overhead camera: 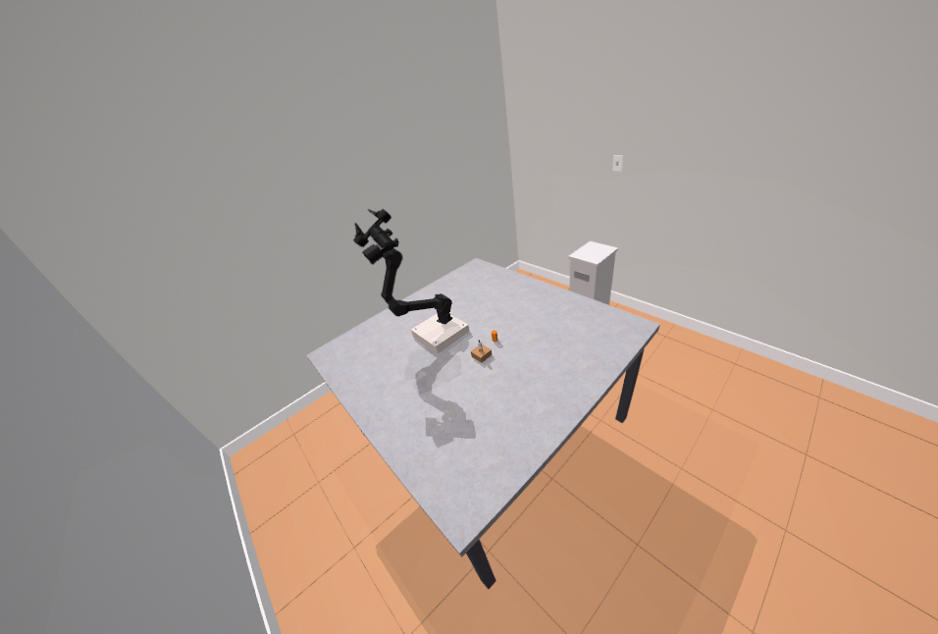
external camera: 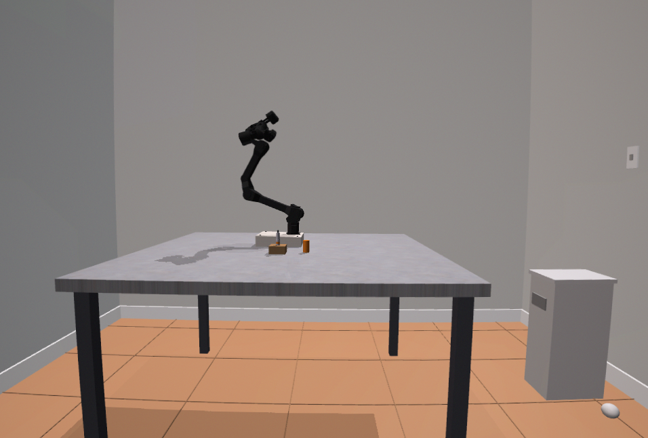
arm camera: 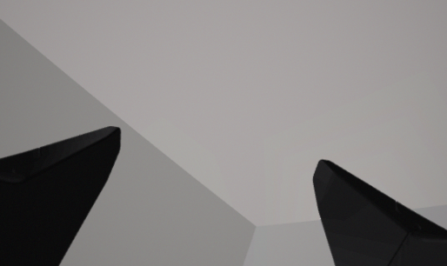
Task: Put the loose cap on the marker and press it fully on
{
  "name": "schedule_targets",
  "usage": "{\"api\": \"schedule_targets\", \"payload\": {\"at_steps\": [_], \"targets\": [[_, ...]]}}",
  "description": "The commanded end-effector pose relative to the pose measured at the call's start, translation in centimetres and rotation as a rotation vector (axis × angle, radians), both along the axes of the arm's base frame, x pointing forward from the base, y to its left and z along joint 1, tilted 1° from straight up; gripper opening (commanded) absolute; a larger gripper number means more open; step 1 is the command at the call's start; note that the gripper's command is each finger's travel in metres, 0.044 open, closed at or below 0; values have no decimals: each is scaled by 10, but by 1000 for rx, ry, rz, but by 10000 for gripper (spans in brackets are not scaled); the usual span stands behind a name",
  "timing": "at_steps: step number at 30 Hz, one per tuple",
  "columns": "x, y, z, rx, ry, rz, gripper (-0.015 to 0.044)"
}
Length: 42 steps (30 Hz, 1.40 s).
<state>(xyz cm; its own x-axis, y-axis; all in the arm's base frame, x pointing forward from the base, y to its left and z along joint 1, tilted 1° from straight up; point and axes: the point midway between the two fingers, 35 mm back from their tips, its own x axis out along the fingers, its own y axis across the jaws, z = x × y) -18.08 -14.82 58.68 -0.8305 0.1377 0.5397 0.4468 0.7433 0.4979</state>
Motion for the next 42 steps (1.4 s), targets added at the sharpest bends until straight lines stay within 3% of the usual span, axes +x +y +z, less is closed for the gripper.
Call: {"api": "schedule_targets", "payload": {"at_steps": [1, 6, 14, 21, 32, 42], "targets": [[0, 1, 1, -4, 3, 0, 374], [12, 43, 17, -155, 98, -2, 243], [62, 158, 43, -522, 398, -42, 241], [132, 254, 37, -793, 717, -109, 241], [268, 352, -21, -1080, 1297, -210, 241], [397, 375, -115, -1168, 1913, -295, 241]]}}
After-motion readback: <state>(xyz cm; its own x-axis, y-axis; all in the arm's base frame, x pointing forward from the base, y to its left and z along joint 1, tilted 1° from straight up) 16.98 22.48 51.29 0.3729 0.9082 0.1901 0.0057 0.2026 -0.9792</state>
